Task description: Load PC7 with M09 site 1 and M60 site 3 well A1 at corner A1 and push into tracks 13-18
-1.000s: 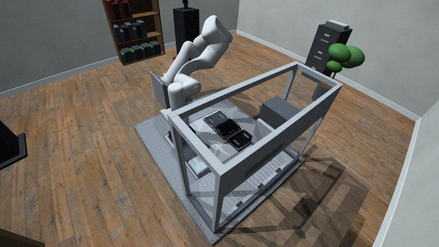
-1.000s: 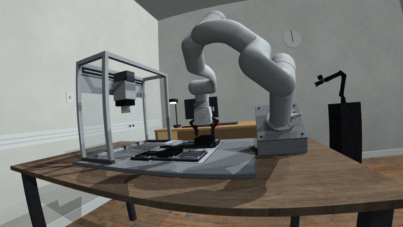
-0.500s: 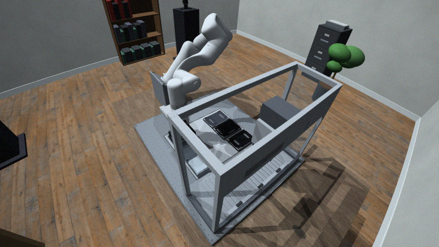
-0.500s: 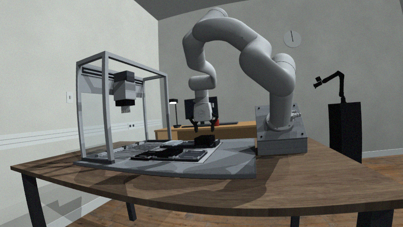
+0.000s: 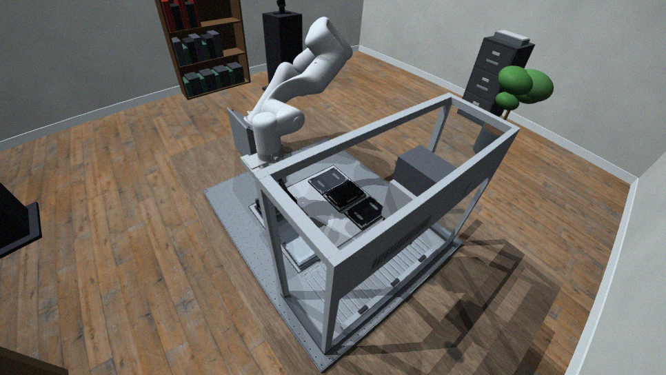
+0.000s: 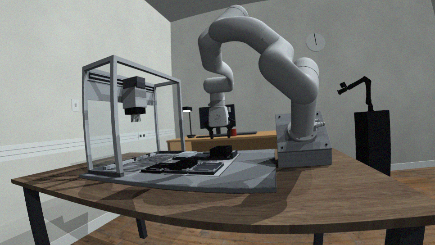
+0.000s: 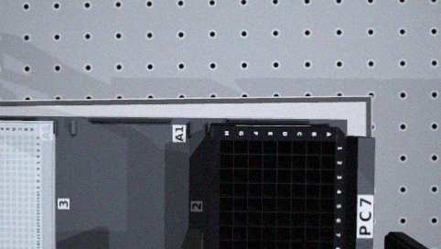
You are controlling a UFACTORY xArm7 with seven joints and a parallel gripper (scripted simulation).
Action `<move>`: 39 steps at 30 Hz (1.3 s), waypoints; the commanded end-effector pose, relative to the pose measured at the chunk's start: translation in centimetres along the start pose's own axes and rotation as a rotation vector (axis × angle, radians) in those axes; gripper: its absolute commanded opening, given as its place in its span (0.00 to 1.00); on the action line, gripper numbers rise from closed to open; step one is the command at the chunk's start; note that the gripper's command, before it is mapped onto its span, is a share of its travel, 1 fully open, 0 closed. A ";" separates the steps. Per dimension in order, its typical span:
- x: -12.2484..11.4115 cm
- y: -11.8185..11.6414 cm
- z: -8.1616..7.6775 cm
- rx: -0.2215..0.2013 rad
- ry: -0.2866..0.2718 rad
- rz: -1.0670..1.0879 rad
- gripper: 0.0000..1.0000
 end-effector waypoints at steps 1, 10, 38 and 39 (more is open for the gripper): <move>0.1 -0.1 -0.8 0.003 0.003 0.000 1.00; 0.1 -0.1 -1.9 0.003 0.003 0.000 1.00; 0.1 -0.1 -6.3 0.003 0.003 0.000 1.00; 0.1 -0.1 -6.4 0.003 0.003 0.000 1.00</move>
Point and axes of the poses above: the point where the finger pads meet when closed, its own z axis out along the fingers, its own y axis across the jaws, x = y × z, the point moved 3 cm from there along -z, back along the fingers, and after that the axes turned 4 degrees about -z, right-handed, at the moved point
